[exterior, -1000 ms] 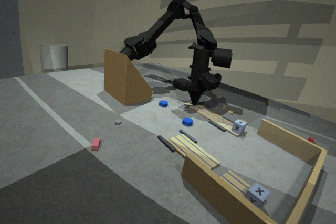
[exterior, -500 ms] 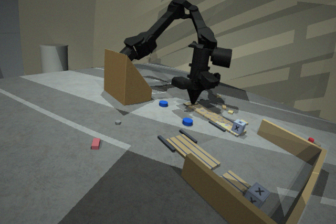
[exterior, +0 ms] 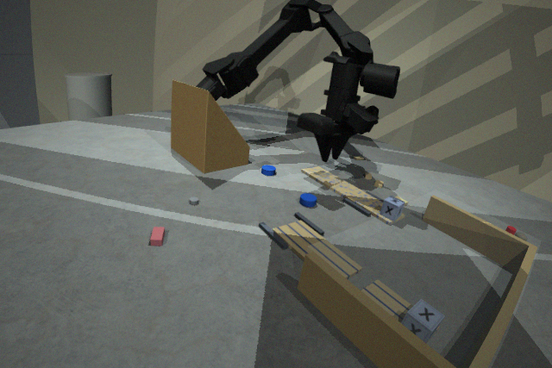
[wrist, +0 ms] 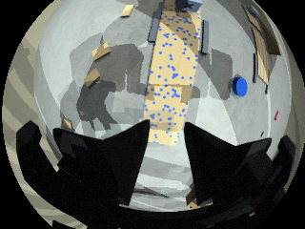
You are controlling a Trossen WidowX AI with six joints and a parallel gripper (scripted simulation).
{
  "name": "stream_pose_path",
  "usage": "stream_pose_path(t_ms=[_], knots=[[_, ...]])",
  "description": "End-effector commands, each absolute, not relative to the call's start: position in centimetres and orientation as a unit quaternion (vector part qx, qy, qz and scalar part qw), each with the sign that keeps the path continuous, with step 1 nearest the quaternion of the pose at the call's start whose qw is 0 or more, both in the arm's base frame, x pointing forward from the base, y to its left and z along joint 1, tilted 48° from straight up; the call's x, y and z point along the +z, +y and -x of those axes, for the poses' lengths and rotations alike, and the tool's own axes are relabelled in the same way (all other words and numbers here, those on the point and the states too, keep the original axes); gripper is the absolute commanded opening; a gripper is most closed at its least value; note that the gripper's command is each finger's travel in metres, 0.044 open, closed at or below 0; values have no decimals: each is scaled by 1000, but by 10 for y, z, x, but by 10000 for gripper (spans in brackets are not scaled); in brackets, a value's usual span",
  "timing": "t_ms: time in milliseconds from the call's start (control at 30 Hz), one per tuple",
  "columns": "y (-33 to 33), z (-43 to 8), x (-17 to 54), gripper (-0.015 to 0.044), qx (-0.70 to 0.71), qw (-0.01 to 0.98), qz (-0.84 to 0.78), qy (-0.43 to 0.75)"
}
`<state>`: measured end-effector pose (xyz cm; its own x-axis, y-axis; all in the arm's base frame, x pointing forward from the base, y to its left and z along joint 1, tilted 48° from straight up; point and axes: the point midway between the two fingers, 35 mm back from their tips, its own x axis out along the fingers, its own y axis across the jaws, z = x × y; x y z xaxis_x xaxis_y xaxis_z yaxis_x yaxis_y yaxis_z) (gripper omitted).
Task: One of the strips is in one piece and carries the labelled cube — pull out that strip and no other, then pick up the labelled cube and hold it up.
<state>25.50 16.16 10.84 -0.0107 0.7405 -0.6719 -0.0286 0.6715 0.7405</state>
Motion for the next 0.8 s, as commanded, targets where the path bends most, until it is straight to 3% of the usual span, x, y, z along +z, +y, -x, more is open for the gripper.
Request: stream_pose_path(t_ms=[0,233,767], knots=[[160,-270,109,262,306,649,-268,643],[155,-297,109,440,306,649,-268,643],[143,-359,108,440,307,650,-267,642]])
